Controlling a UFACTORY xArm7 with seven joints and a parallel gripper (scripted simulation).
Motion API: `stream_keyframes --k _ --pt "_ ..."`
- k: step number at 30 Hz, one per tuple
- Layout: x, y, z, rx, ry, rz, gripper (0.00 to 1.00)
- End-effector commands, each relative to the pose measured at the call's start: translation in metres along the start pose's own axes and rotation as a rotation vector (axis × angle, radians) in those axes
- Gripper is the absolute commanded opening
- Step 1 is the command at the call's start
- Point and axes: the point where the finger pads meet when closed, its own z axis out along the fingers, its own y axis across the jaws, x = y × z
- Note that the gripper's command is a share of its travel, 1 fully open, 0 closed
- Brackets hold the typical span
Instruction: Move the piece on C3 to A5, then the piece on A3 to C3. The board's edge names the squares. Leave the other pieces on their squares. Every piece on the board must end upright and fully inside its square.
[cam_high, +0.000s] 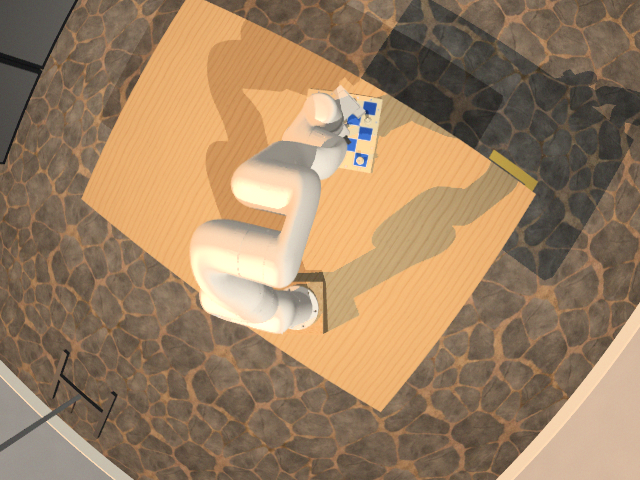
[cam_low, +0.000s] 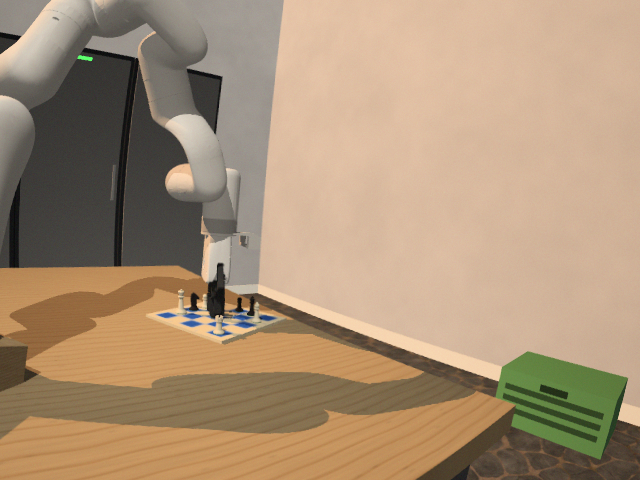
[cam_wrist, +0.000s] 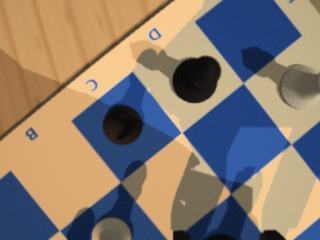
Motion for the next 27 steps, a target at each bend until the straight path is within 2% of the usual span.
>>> stream_keyframes --k 1,2,3,27 --pt "0.0014 -0.0010 -0.0015 0.003 0.004 0.000 0.39" --pt "0.0014 -0.0010 -0.0015 0.003 0.004 0.000 0.39" --pt "0.0014 -0.0010 -0.0015 0.003 0.004 0.000 0.00" --pt "0.0014 -0.0010 -0.0015 0.003 0.004 0.000 0.00"
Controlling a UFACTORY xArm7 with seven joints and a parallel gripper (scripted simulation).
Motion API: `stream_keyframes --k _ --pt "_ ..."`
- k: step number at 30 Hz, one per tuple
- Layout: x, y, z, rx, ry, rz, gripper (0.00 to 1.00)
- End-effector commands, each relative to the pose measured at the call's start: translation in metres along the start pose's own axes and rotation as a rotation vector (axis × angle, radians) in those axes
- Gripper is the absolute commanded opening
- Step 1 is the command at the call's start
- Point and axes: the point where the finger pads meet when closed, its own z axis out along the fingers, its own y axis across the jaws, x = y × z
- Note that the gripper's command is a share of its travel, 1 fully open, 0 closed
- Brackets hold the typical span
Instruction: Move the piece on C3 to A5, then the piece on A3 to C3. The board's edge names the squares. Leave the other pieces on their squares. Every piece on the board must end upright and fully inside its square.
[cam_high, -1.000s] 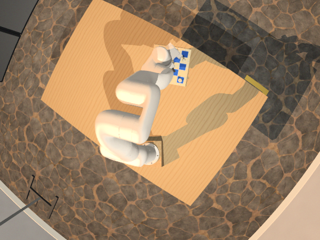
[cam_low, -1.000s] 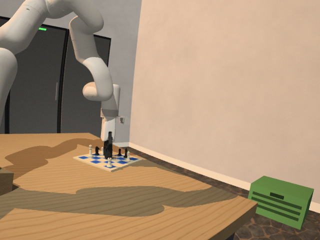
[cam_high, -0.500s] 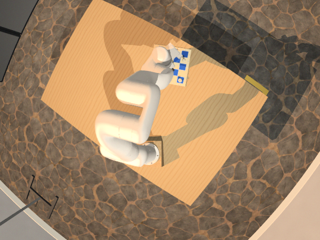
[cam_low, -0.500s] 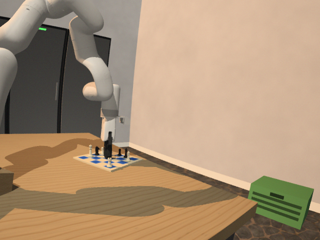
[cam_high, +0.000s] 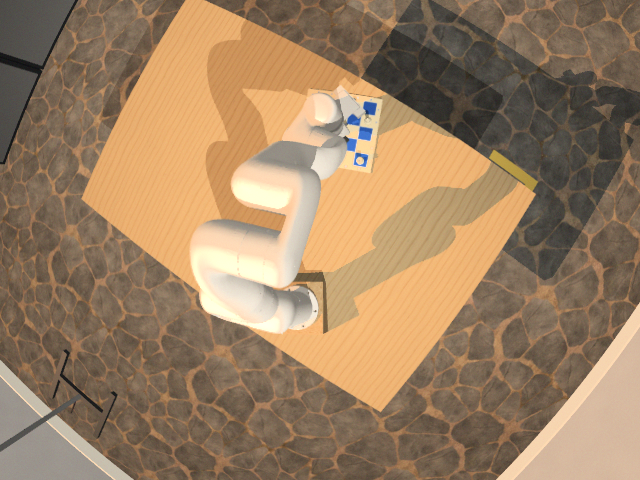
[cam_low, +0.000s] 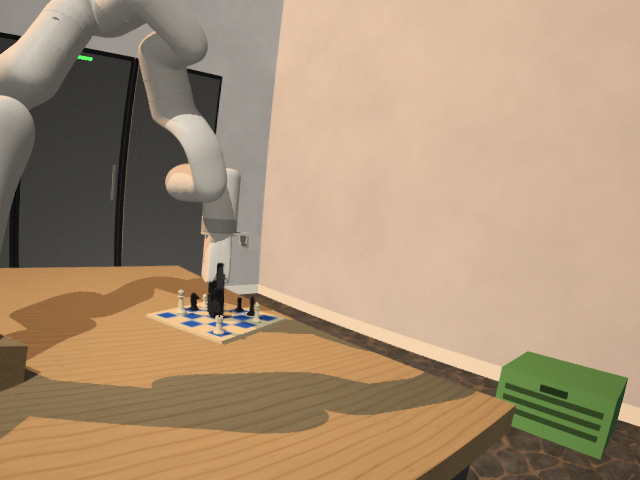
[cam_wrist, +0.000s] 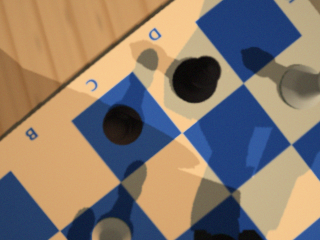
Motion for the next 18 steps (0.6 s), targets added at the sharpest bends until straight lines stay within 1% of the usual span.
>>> stream_keyframes --k 1,11,14,16,18 --pt "0.001 -0.001 -0.001 0.003 0.004 0.000 0.00" --pt "0.001 -0.001 -0.002 0.003 0.004 0.000 0.00" --pt "0.001 -0.001 -0.008 0.003 0.004 0.000 0.00" --pt "0.001 -0.001 -0.008 0.003 0.004 0.000 0.00" --pt "0.001 -0.001 -0.016 0.003 0.004 0.000 0.00"
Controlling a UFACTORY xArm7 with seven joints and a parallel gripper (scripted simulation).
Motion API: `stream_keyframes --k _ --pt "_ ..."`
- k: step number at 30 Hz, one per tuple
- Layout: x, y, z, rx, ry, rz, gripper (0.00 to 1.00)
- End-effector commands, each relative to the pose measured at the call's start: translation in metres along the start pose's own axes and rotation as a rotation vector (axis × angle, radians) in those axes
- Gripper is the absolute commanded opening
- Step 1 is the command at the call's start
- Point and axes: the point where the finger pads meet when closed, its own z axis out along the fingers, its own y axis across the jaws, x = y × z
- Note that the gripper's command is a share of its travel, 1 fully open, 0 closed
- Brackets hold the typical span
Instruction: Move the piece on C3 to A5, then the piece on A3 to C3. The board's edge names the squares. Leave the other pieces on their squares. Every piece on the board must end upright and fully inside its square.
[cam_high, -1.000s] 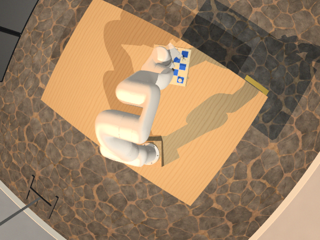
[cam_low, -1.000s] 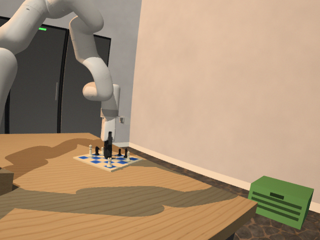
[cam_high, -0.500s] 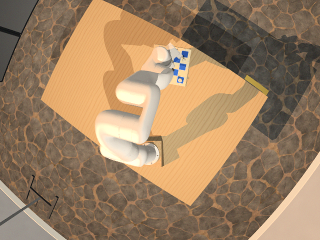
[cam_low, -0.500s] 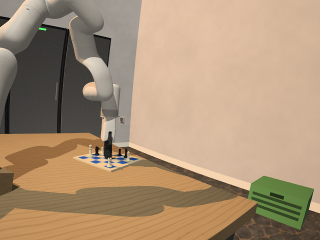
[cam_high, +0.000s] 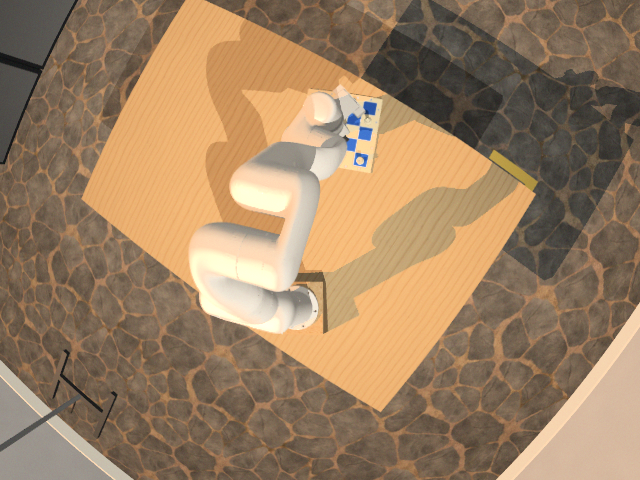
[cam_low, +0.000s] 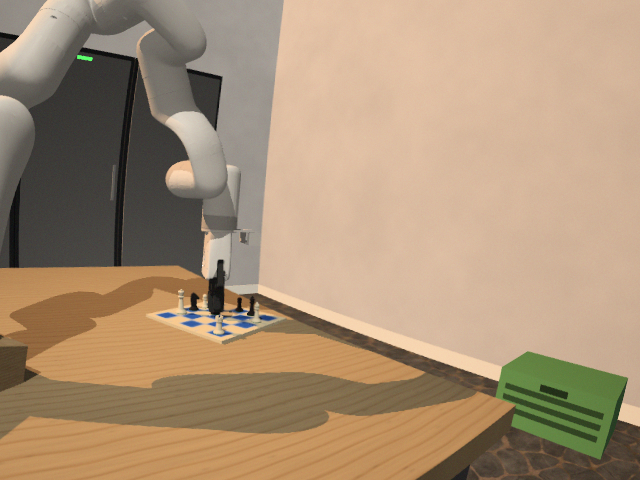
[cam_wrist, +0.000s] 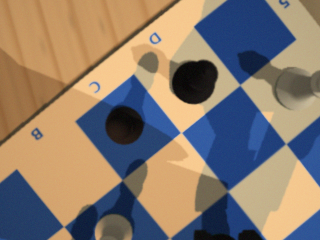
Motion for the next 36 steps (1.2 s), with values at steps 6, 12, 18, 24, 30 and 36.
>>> stream_keyframes --k 6,12,18,24,30,36 --pt "0.001 -0.001 -0.053 0.002 0.003 0.000 0.00" --pt "0.001 -0.001 -0.088 0.002 0.003 0.000 0.00" --pt "0.001 -0.001 -0.095 0.002 0.003 0.000 0.00" --pt "0.001 -0.001 -0.095 0.002 0.003 0.000 0.00" --pt "0.009 -0.044 -0.096 -0.001 0.003 -0.289 0.00" --pt "0.012 -0.092 -0.095 0.000 0.004 -0.593 0.00"
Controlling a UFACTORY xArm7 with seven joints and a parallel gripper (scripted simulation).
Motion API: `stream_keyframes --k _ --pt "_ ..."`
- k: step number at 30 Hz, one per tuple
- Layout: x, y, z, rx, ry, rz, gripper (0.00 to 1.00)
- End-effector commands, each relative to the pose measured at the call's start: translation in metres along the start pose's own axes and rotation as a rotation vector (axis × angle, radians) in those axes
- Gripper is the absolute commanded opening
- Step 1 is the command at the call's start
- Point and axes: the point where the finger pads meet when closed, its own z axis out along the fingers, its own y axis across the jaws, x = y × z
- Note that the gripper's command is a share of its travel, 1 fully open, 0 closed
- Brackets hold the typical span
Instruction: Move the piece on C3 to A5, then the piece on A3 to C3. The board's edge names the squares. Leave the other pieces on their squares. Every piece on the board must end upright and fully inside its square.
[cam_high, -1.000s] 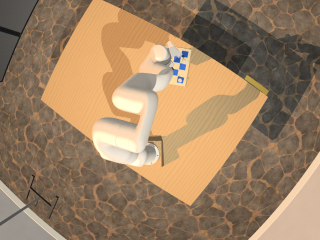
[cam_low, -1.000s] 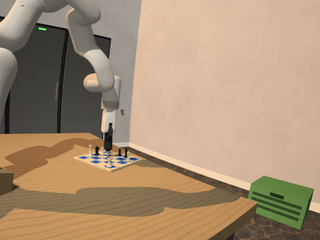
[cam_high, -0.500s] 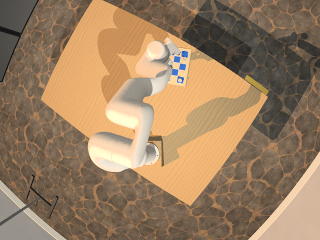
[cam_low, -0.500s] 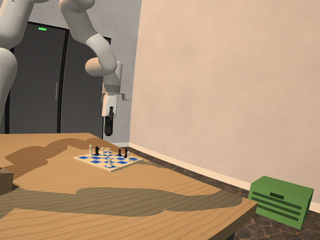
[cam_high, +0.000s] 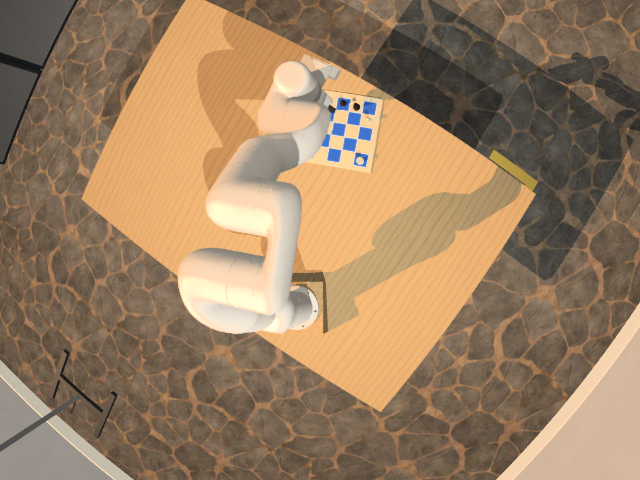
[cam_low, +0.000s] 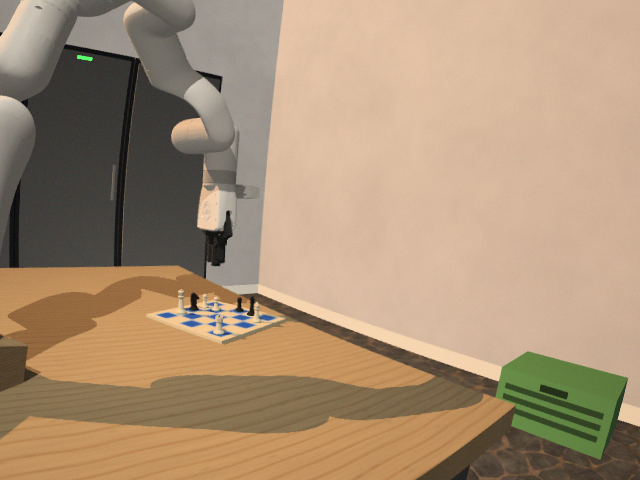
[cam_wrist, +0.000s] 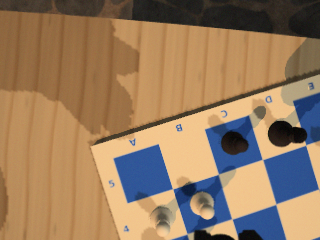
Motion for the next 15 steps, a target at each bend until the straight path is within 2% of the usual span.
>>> stream_keyframes --k 1,15 --pt "0.0227 -0.0373 0.0005 0.012 -0.014 -0.279 0.00" --pt "0.0245 -0.0417 0.0006 0.012 -0.014 -0.317 0.00"
